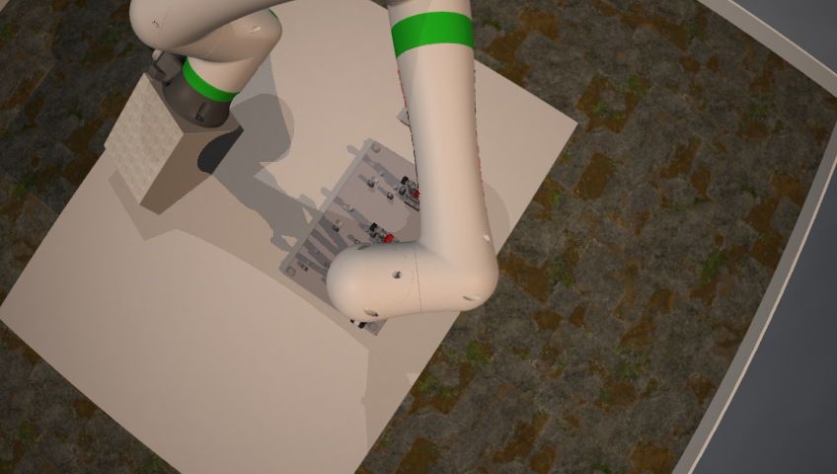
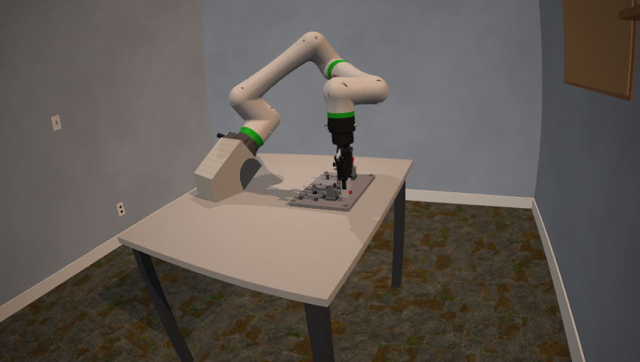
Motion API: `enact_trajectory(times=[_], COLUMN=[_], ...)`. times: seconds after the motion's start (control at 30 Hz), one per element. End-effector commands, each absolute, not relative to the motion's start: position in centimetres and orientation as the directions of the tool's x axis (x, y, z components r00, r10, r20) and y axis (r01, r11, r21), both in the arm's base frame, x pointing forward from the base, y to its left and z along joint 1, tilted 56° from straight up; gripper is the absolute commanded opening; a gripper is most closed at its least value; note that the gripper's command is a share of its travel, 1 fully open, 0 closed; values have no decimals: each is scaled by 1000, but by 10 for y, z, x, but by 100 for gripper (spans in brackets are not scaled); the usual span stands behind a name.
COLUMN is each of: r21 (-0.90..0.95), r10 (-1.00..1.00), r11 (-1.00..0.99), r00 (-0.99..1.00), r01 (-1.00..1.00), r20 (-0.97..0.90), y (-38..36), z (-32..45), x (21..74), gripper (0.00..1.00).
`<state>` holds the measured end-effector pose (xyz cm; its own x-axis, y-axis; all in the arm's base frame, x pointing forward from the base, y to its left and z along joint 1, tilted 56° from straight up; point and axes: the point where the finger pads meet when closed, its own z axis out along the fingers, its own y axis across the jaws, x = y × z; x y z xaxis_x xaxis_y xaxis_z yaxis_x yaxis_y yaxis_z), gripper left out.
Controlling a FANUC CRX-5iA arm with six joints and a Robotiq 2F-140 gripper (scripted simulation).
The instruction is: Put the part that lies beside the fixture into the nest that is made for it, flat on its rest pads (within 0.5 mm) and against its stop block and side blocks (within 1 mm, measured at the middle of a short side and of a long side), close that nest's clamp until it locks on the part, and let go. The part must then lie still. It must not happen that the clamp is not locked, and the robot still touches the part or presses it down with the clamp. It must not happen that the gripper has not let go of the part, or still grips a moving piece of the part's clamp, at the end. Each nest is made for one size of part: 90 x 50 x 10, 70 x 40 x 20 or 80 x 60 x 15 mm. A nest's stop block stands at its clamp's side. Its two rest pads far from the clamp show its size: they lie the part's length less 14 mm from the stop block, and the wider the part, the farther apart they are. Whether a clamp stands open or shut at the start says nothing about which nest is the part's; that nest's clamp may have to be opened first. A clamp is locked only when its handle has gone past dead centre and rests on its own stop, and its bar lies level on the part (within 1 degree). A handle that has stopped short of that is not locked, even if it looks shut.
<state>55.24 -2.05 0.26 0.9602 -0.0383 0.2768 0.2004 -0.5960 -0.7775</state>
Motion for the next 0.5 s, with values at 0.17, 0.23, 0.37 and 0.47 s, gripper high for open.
enact_trajectory(times=[0.17,0.23,0.37,0.47], r21=[-777,-777,-777,-777], r10=[-38,-38,-38,-38], r11=[-596,-596,-596,-596], r00=[960,960,960,960], r01=[200,200,200,200], r20=[277,277,277,277], y=[-22,-22,-24,-25], z=[3,4,4,5], x=[552,551,550,549], gripper=[0,0,0,0])
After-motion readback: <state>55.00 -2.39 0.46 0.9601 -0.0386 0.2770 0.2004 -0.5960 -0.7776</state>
